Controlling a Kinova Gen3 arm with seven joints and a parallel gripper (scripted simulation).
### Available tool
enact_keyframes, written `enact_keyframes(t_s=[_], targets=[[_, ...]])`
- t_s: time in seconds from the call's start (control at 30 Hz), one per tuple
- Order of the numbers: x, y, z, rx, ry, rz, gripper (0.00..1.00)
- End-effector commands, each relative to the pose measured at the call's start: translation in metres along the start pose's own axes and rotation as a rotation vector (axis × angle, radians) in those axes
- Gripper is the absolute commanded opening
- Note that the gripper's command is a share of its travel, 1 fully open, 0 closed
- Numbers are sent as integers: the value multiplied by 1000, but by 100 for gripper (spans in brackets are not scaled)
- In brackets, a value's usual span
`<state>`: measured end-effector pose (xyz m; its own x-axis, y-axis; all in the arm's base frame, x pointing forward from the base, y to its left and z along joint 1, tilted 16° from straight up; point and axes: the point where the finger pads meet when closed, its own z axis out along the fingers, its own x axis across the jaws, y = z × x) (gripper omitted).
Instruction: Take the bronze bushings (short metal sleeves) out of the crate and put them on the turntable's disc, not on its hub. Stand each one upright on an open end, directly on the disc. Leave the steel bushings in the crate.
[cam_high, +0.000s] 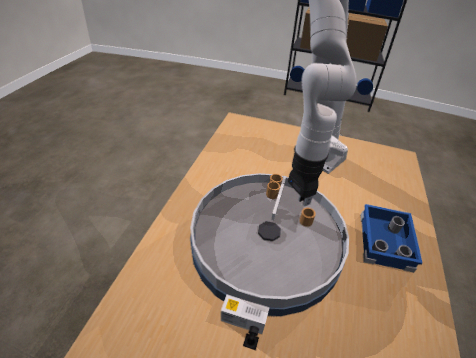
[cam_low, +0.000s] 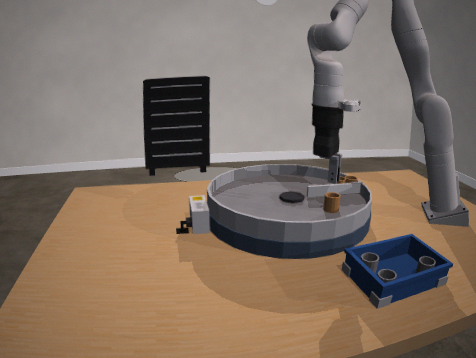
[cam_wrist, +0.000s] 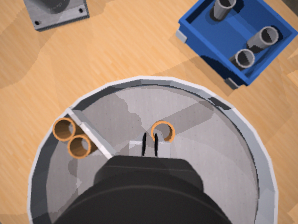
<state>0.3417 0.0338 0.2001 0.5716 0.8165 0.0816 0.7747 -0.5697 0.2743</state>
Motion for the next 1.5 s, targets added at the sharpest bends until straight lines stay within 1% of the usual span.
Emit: enact_keyframes(t_s=[0.0,0.37,0.4,0.53,0.63,0.73,0.8,1.03,1.17,1.3,1.47], targets=[[0,0,0,-1,1,0,38],[0,0,0,-1,1,0,38],[0,0,0,-1,1,0,100],[0,0,-4,-1,1,0,100],[0,0,-13,-1,1,0,100],[0,0,-26,-1,1,0,100],[0,0,-26,-1,1,0,100],[0,1,-65,-1,1,0,100],[0,1,-81,-1,1,0,100],[0,1,-88,-1,1,0,100],[0,1,-89,-1,1,0,100]])
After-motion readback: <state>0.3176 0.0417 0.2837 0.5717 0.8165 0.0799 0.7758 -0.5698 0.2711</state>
